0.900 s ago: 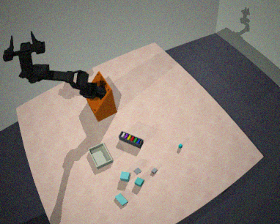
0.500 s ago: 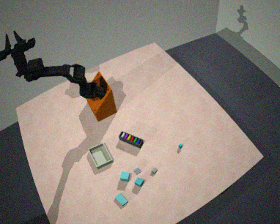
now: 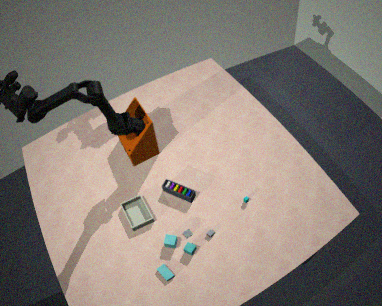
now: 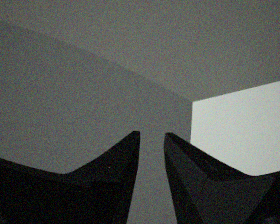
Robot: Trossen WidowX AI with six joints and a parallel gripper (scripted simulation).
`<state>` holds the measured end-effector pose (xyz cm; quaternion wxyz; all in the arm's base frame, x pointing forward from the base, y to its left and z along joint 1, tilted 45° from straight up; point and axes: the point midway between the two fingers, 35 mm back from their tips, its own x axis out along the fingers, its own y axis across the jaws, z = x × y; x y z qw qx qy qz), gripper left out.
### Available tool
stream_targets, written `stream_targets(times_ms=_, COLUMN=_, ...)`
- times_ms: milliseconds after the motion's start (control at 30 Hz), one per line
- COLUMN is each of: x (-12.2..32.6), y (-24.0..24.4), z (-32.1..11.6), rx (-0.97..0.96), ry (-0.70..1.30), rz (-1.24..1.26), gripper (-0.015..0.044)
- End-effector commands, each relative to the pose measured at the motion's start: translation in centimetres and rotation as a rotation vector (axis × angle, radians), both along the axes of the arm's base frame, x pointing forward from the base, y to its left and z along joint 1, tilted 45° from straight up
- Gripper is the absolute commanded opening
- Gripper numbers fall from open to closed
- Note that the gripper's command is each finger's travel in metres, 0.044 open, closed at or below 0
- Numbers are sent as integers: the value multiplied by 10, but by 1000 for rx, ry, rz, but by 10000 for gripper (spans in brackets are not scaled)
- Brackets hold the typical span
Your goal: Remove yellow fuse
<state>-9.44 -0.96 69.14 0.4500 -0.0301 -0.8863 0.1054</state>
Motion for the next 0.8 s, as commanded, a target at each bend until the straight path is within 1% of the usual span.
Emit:
stream_targets(times_ms=0, x=-2, y=-77, z=-10, rx=208, ry=-25, rz=79, gripper=74)
stream_targets(times_ms=167, x=14, y=-151, z=-29, rx=423, ry=-18, rz=167, gripper=74)
stream_targets(times_ms=333, x=46, y=-218, z=-56, rx=635, ry=20, rz=248, gripper=74)
stream_targets(times_ms=567, x=109, y=-294, z=-105, rx=907, ry=116, rz=357, gripper=74)
stream_targets(times_ms=767, x=175, y=-337, z=-157, rx=1128, ry=236, rz=434, gripper=74)
